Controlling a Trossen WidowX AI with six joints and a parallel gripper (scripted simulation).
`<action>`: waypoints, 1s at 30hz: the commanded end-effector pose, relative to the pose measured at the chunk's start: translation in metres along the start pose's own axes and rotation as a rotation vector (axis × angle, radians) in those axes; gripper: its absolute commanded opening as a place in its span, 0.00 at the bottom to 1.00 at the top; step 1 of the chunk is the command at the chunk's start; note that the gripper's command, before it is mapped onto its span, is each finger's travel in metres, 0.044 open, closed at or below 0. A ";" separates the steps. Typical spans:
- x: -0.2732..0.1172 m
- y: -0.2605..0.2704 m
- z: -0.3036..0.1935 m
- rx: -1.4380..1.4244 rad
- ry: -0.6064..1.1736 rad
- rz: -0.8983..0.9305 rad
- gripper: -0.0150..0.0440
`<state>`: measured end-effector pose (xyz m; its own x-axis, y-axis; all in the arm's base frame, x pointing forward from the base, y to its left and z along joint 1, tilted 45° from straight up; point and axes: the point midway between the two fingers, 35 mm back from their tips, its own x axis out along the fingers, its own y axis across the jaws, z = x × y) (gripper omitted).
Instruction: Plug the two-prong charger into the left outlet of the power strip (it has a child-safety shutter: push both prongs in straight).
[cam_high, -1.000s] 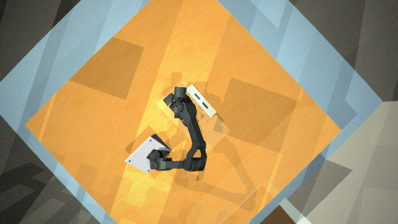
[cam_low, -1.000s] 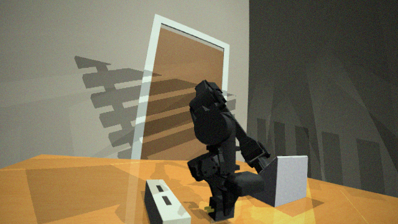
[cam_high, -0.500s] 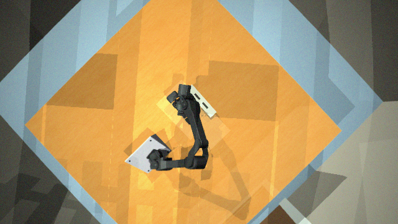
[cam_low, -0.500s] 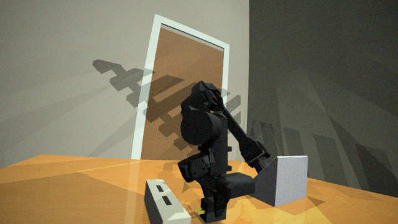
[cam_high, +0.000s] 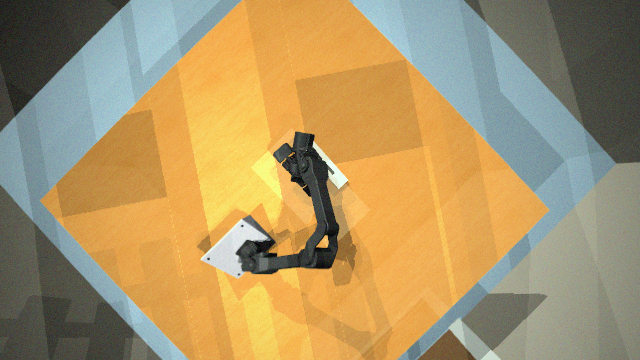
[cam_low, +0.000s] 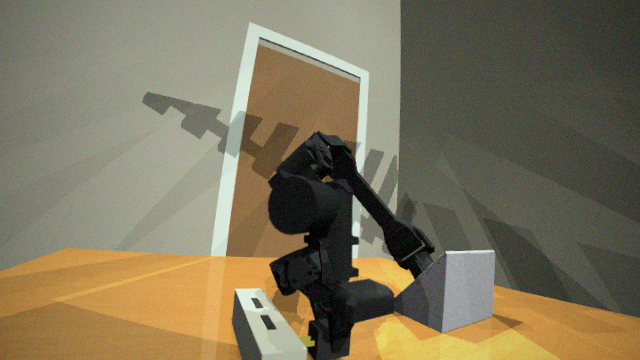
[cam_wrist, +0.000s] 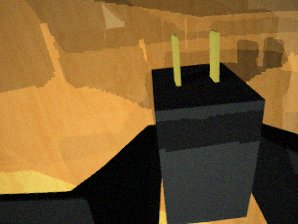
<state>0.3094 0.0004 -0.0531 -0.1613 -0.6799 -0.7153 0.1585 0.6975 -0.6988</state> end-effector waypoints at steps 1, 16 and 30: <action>-0.002 -0.001 0.008 -0.003 -0.010 -0.001 0.25; -0.002 -0.002 0.012 -0.004 -0.010 -0.002 0.25; -0.003 -0.002 0.011 -0.004 -0.010 -0.002 0.25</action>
<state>0.3184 -0.0028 -0.0511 -0.1596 -0.6803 -0.7153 0.1584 0.6976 -0.6988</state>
